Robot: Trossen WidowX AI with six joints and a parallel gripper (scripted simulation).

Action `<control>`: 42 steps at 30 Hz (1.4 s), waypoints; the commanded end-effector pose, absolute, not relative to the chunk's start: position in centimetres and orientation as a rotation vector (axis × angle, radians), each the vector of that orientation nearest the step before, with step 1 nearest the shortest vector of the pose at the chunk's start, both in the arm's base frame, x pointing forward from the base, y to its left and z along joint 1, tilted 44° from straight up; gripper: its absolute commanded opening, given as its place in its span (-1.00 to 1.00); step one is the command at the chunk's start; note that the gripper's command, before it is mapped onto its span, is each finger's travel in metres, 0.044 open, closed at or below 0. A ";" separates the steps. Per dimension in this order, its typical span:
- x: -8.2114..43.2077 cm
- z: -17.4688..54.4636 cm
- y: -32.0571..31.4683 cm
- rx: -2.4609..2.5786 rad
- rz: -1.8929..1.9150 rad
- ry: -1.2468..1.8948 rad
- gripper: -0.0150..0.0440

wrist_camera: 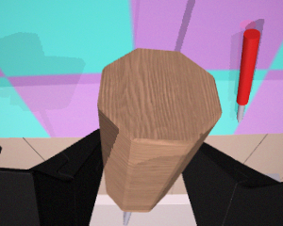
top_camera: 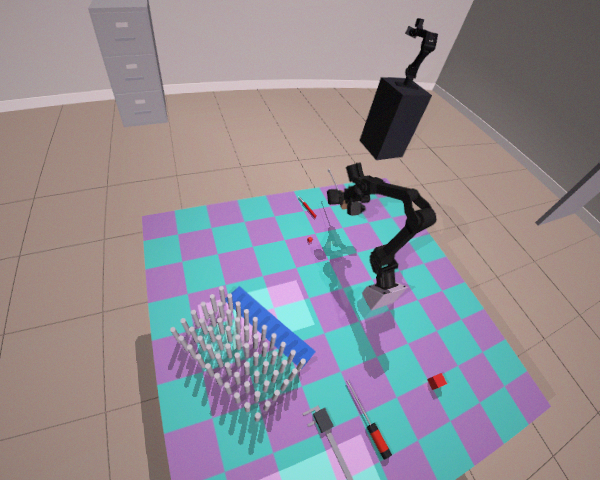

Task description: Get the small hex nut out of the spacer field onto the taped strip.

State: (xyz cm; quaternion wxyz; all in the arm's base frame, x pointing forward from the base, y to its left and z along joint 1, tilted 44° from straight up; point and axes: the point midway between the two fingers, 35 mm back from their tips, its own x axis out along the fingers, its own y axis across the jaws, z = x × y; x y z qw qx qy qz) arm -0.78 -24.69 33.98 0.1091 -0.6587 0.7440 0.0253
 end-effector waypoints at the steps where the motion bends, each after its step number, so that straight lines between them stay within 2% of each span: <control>1: -0.8 33.9 -25.0 -1.946 0.072 2.191 -0.49; 42: -0.8 31.3 -27.8 -1.946 0.072 2.192 -0.49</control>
